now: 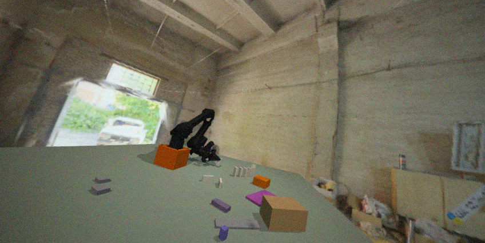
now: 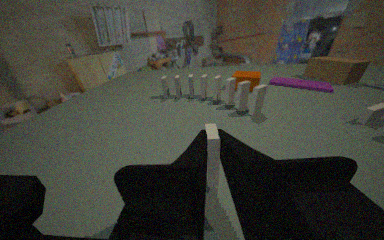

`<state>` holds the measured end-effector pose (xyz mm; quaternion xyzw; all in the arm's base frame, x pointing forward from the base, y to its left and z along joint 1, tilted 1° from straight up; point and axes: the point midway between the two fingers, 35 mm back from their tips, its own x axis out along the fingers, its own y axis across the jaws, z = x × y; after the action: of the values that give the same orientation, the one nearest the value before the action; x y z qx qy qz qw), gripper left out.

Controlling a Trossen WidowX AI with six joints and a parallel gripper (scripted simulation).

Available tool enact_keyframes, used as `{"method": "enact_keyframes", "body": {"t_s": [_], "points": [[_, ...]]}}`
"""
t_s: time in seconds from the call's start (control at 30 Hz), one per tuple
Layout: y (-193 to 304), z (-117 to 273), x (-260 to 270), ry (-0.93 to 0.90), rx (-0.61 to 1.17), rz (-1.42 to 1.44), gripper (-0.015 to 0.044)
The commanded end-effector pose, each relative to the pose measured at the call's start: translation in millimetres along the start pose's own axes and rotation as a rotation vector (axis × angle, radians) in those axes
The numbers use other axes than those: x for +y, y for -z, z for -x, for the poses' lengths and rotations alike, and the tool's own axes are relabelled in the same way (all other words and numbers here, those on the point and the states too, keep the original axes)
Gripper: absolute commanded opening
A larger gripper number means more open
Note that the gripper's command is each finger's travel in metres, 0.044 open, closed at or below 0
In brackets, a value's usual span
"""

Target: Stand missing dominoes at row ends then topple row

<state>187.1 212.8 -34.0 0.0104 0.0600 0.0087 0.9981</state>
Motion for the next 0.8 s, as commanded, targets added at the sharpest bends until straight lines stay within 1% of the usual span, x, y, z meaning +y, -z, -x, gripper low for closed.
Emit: {"method": "enact_keyframes", "body": {"t_s": [0.0,0.2,0.7,0.73,0.77], "points": [[2.9,-0.8,1.5,-0.002,0.002,-0.008,0.0029],[2.9,-0.8,1.5,-0.002,0.002,-0.008,0.0029],[2.9,-0.8,1.5,-0.002,0.002,-0.008,0.0422],[1.6,-0.7,1.7,-0.002,0.002,-0.008,0.044],[-2.0,-0.3,2.3,-0.002,0.002,-0.008,0.044]]}}
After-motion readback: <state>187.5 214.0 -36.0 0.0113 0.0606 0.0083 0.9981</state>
